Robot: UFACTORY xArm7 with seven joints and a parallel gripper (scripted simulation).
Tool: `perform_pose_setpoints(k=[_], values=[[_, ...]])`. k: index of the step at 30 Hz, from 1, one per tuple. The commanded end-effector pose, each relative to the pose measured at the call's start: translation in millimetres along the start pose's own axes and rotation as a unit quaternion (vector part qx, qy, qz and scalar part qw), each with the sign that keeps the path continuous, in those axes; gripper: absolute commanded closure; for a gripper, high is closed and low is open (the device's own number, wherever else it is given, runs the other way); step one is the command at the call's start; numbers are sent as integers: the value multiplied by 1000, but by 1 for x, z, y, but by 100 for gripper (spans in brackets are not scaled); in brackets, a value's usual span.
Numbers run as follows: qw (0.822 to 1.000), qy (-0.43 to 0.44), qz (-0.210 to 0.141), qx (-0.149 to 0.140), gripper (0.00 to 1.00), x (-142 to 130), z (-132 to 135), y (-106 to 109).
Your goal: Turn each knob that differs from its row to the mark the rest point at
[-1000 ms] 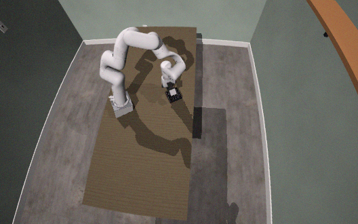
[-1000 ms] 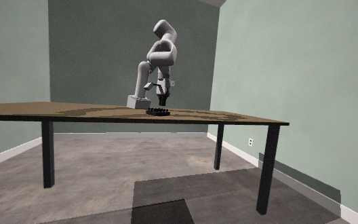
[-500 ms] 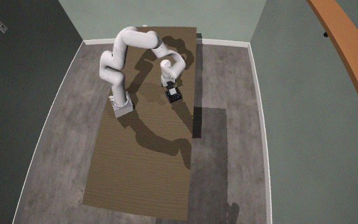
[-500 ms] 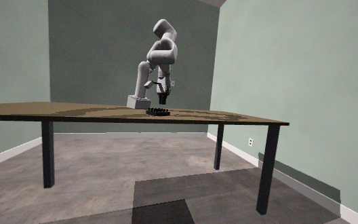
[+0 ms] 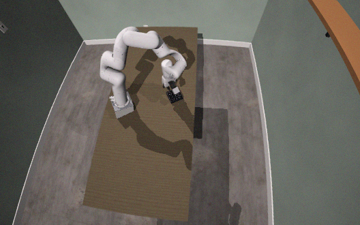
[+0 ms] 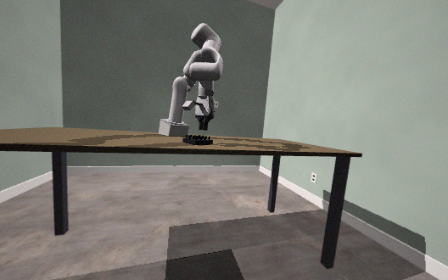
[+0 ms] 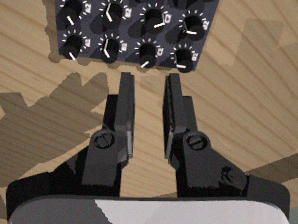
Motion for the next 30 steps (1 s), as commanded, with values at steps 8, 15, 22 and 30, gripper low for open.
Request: perform_pose_setpoints(k=[8,15,22,30], values=[[987,162,-5,1,81,-1,1,4],[968,252,-6,1,81,-1,1,6],[949,315,-6,1,81,-1,1,8],[903,430,-5,2,81,-2,1,11]])
Point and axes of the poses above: the point where the finger pads meet when closed, its own y axis back along the fingers, its own z axis across the jaws, x = y × z, the point moved 4 cm from there along y, back along the fingers, and after that the axes turned 14 degrees about -y, right-handed, at the moved point
